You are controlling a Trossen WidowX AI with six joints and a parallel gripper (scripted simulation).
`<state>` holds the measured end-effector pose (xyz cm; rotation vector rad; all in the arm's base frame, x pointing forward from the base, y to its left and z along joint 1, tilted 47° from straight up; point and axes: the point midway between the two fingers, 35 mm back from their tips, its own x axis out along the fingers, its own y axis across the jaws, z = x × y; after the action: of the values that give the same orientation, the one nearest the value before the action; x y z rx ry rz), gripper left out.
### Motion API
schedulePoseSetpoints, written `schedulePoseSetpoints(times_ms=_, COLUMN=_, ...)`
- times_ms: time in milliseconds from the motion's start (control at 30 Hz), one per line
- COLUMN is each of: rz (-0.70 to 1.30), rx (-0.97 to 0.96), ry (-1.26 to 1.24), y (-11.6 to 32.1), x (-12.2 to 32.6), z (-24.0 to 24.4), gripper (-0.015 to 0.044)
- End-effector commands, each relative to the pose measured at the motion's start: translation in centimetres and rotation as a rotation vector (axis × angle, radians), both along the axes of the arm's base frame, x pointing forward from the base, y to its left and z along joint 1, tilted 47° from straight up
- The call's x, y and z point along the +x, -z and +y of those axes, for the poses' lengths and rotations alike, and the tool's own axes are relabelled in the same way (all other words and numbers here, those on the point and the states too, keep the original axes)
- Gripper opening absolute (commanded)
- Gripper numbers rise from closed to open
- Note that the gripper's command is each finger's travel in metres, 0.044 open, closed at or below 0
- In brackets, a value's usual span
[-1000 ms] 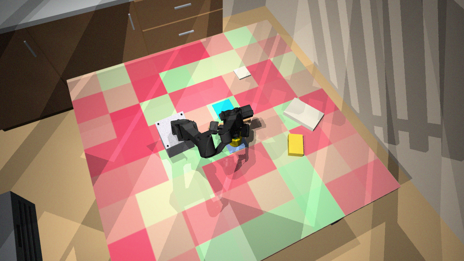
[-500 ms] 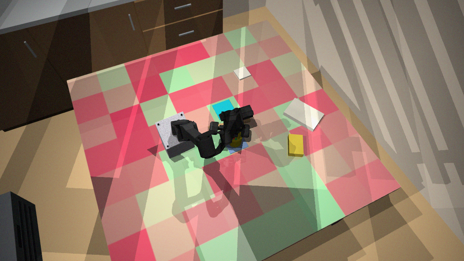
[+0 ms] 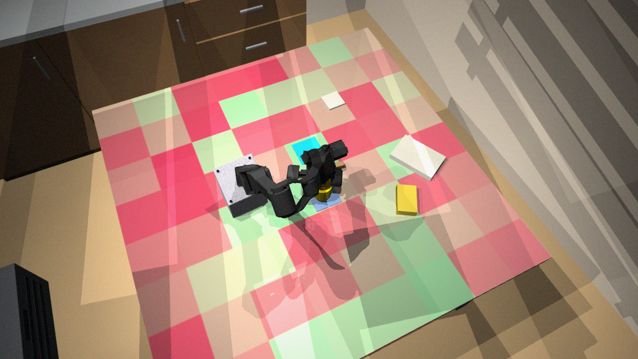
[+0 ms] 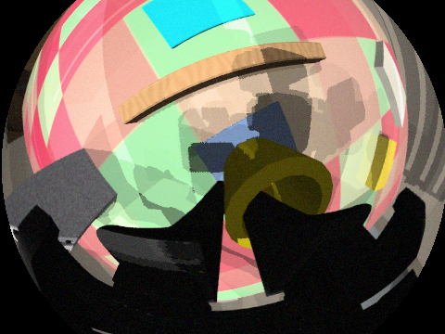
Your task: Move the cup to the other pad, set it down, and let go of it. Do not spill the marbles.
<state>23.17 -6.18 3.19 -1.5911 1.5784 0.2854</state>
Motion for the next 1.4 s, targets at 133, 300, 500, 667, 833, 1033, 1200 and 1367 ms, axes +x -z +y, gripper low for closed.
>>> schedulePoseSetpoints(times_ms=133, rz=-0.014, rx=0.000, ry=-0.001, y=-1.5, x=-0.3, z=1.7, gripper=0.0000)
schedulePoseSetpoints(times_ms=300, rz=-0.013, rx=-0.003, ry=-0.002, y=-2.0, x=-0.7, z=2.5, gripper=0.0000)
schedulePoseSetpoints(times_ms=500, rz=-0.012, rx=-0.004, ry=-0.002, y=-2.0, x=-1.1, z=2.8, gripper=0.0000)
schedulePoseSetpoints(times_ms=667, rz=0.001, rx=-0.006, ry=-0.004, y=-1.7, x=-1.1, z=2.5, gripper=0.0000)
schedulePoseSetpoints(times_ms=833, rz=0.001, rx=-0.006, ry=-0.004, y=-1.7, x=-1.1, z=2.5, gripper=0.0000)
schedulePoseSetpoints(times_ms=1033, rz=0.001, rx=-0.006, ry=-0.004, y=-1.7, x=-1.0, z=2.5, gripper=0.0000)
schedulePoseSetpoints(times_ms=1200, rz=-0.001, rx=-0.005, ry=-0.003, y=-1.3, x=-1.0, z=2.9, gripper=0.0000)
schedulePoseSetpoints(times_ms=1367, rz=-0.004, rx=-0.003, ry=-0.003, y=-0.7, x=-0.8, z=3.6, gripper=0.0000)
